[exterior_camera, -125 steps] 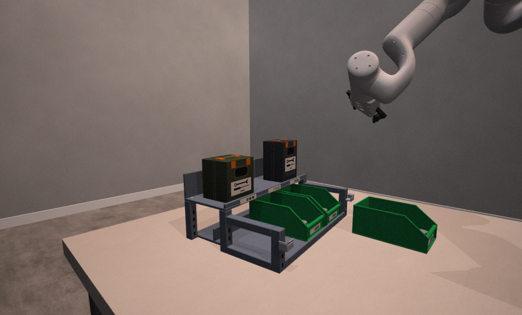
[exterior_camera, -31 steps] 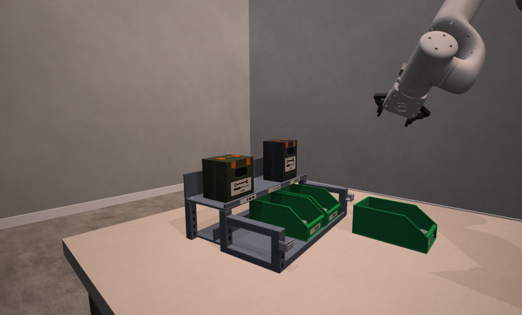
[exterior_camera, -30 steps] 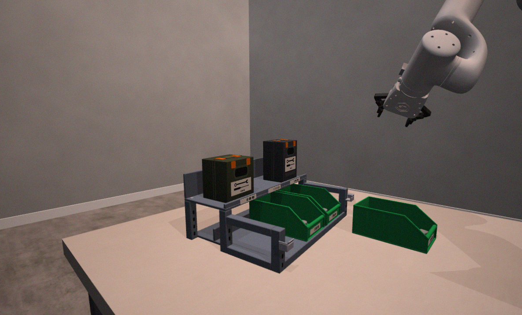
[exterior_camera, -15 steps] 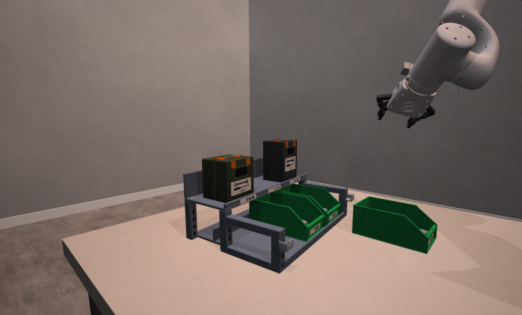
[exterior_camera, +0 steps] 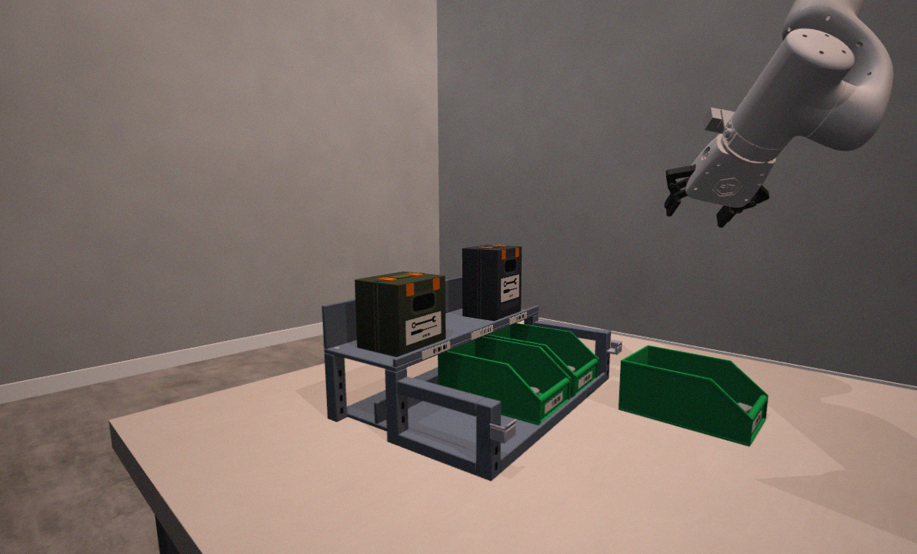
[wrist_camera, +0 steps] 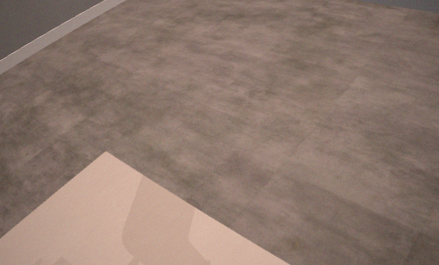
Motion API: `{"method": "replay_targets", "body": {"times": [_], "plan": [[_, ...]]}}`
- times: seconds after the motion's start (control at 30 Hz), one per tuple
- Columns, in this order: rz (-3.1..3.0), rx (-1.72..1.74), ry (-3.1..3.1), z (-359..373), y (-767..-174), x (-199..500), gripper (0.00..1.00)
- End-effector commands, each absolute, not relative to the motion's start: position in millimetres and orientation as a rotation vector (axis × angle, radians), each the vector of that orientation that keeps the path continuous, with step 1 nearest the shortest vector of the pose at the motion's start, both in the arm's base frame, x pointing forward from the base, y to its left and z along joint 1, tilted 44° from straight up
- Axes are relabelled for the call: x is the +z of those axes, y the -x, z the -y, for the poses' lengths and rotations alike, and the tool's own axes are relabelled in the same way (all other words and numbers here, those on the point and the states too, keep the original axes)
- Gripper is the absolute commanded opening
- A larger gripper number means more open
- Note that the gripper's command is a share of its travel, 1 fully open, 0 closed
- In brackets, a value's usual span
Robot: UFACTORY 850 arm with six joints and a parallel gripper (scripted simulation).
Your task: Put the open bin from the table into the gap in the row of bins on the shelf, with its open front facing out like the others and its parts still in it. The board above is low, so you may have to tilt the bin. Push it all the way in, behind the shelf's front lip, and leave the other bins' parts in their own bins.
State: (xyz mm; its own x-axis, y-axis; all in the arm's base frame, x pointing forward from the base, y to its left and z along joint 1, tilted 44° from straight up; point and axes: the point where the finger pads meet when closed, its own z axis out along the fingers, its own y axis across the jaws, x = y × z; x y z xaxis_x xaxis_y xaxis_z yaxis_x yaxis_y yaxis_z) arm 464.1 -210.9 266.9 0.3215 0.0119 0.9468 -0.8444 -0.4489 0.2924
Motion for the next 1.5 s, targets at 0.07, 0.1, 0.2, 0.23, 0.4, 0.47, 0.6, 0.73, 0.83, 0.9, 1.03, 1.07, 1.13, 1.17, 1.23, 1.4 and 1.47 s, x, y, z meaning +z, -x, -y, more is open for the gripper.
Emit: {"method": "replay_targets", "body": {"times": [0.07, 0.1, 0.2, 0.23, 0.4, 0.47, 0.6, 0.73, 0.83, 0.9, 1.03, 1.07, 1.13, 1.17, 1.23, 1.4, 1.47], "plan": [[0.64, 1.098, -1.87, 189.1, -453.2, 240.0, 1.0], [0.64, 1.098, -1.87, 189.1, -453.2, 240.0, 1.0], [0.64, 1.098, -1.87, 189.1, -453.2, 240.0, 1.0], [0.64, 1.098, -1.87, 189.1, -453.2, 240.0, 1.0], [0.64, 1.098, -1.87, 189.1, -453.2, 240.0, 1.0], [0.576, 1.015, -1.946, 177.5, -447.0, 225.1, 1.0], [0.476, 0.885, -2.052, 160.0, -437.6, 202.6, 1.0], [0.476, 0.885, -2.052, 160.0, -437.6, 202.6, 1.0], [0.476, 0.885, -2.052, 160.0, -437.6, 202.6, 1.0], [0.476, 0.885, -2.052, 160.0, -437.6, 202.6, 1.0], [0.409, 0.796, -2.117, 148.5, -431.5, 187.6, 1.0], [0.374, 0.75, -2.148, 142.6, -428.3, 180.1, 1.0], [0.304, 0.657, -2.208, 131.0, -422.1, 165.1, 1.0], [0.304, 0.657, -2.208, 131.0, -422.1, 165.1, 1.0], [0.304, 0.657, -2.208, 131.0, -422.1, 165.1, 1.0], [0.304, 0.657, -2.208, 131.0, -422.1, 165.1, 1.0], [0.304, 0.657, -2.208, 131.0, -422.1, 165.1, 1.0]]}}
